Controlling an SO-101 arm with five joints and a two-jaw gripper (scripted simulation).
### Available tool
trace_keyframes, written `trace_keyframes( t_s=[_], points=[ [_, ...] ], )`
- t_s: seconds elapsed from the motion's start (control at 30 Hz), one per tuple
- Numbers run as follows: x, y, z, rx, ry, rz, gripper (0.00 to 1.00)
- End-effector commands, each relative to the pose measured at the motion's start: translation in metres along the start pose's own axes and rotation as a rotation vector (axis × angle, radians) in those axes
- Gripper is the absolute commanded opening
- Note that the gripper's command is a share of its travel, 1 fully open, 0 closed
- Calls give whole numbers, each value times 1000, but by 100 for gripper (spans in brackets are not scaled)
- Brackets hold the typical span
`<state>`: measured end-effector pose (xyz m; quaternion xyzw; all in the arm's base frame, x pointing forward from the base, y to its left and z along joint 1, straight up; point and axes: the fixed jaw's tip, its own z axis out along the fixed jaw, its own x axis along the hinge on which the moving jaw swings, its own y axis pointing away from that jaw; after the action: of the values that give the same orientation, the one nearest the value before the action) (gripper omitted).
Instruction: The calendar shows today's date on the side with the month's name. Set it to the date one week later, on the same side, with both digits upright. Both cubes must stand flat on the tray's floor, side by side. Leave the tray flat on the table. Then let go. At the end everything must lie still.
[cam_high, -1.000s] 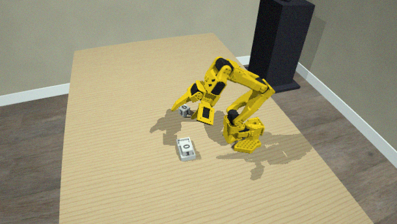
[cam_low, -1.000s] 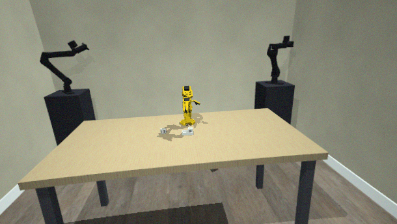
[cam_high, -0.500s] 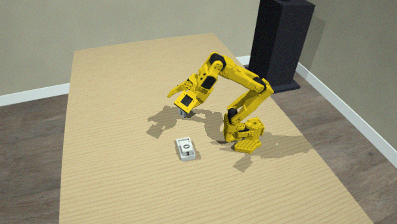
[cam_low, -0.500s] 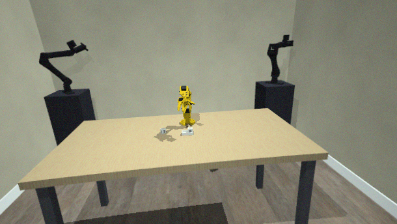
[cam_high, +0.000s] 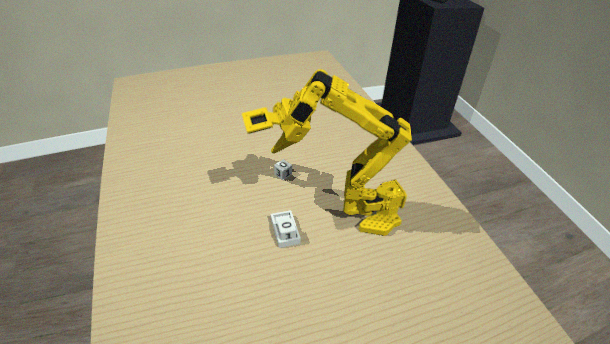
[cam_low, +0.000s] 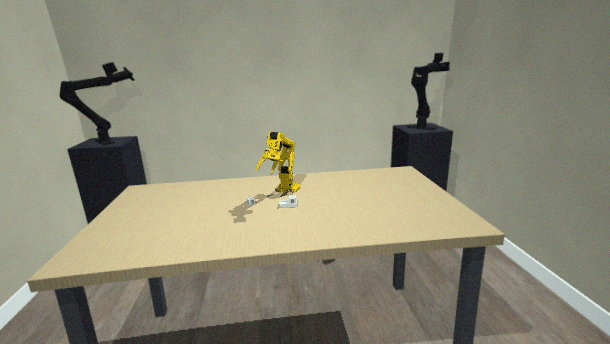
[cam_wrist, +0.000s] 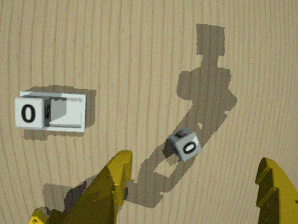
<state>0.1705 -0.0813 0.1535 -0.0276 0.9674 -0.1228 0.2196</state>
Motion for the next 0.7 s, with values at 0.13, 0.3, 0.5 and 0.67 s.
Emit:
trace_keyframes(
  t_s=[0.13,0.3,0.5,0.67],
  points=[
    [-3,-29,-1,67,-4,357,35],
    [3,-49,1,111,5,613,35],
    [10,-68,3,155,6,853,35],
    [13,-75,3,172,5,939,35]
  ],
)
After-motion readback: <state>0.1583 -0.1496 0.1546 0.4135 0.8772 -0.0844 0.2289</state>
